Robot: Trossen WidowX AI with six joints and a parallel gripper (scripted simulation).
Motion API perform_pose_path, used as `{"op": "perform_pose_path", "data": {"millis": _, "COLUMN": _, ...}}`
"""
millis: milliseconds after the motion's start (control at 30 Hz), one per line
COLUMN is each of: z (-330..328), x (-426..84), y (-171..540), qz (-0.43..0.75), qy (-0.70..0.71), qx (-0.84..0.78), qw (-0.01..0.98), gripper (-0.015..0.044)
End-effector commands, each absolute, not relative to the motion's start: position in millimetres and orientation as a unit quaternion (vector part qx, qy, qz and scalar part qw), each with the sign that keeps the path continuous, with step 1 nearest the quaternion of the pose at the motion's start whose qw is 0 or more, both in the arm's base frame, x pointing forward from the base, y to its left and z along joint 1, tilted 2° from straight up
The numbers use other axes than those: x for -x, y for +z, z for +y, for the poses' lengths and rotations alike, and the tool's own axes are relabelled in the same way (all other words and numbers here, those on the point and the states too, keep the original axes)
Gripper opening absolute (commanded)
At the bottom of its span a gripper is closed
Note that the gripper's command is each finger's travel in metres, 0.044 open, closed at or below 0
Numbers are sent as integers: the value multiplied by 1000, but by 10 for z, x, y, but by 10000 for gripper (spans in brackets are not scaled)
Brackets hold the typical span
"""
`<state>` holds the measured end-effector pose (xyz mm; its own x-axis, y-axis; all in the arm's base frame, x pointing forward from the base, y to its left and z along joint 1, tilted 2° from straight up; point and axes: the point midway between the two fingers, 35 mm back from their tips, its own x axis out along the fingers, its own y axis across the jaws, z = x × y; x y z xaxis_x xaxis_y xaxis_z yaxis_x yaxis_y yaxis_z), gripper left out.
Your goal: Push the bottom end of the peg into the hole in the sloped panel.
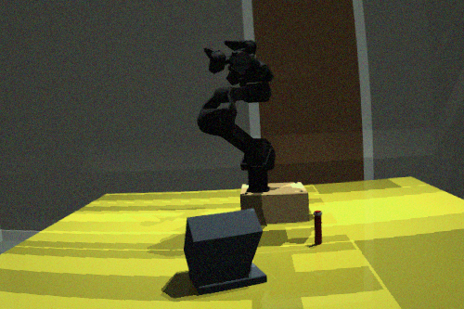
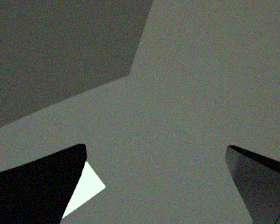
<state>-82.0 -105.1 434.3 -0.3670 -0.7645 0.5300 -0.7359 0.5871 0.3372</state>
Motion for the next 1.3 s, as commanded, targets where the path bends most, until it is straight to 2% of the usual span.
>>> {"op": "perform_pose_path", "data": {"millis": 0, "z": -948, "x": 979, "y": 4382, "qz": -843, "qy": 37, "qx": -443, "qw": 302, "gripper": 440}}
{"op": "perform_pose_path", "data": {"millis": 467, "z": -484, "x": 1482, "y": 4463, "qz": -862, "qy": 262, "qx": -380, "qw": 210, "gripper": 440}}
{"op": "perform_pose_path", "data": {"millis": 800, "z": -160, "x": 1660, "y": 4520, "qz": -857, "qy": 338, "qx": -327, "qw": 212, "gripper": 440}}
{"op": "perform_pose_path", "data": {"millis": 1267, "z": 504, "x": 1956, "y": 4457, "qz": -778, "qy": 551, "qx": -239, "qw": 184, "gripper": 440}}
